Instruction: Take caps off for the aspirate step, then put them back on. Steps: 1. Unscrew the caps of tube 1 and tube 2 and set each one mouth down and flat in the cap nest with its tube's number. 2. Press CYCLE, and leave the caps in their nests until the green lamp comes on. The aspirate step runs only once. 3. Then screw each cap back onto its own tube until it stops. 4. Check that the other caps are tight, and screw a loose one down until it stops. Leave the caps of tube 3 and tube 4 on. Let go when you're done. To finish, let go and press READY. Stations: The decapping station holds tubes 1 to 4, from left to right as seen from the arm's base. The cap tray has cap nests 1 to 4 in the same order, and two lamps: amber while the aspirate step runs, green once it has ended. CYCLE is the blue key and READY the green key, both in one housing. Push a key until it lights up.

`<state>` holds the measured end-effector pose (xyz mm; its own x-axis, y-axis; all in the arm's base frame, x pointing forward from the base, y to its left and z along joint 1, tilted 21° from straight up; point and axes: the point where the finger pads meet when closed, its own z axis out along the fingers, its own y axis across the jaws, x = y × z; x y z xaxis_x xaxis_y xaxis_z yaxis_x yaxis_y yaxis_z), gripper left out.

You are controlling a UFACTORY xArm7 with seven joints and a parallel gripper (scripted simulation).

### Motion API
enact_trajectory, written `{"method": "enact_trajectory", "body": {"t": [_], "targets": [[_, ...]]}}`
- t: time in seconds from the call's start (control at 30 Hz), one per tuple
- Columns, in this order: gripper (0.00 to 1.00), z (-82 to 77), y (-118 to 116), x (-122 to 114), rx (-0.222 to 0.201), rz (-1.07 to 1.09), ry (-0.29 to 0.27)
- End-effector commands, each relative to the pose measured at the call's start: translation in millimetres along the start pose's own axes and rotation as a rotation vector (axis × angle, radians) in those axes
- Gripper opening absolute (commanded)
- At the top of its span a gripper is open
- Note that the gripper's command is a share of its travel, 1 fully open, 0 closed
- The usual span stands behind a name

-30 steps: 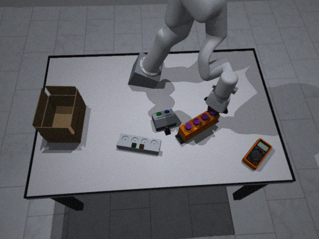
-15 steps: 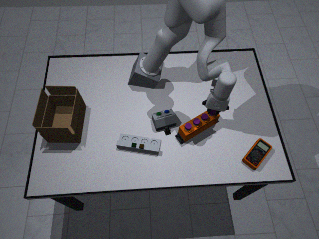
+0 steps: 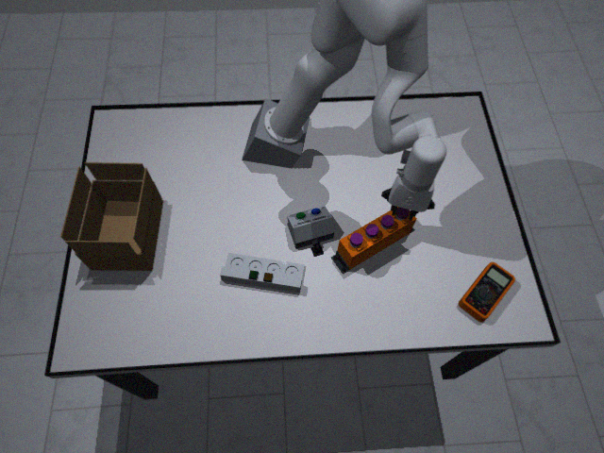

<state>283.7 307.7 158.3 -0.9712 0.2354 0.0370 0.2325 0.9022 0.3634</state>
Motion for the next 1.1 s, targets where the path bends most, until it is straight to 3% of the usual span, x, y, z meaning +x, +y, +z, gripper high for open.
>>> {"method": "enact_trajectory", "body": {"t": [0.0,0.93,1.07], "targets": [[0.46,-1.3,1.4,-1.1,-0.002,0.248,-0.005],[0.46,-1.3,1.4,-1.1,-0.006,1.474,-0.001],[0.46,-1.4,1.4,-1.1,-0.005,1.512,-0.004]]}}
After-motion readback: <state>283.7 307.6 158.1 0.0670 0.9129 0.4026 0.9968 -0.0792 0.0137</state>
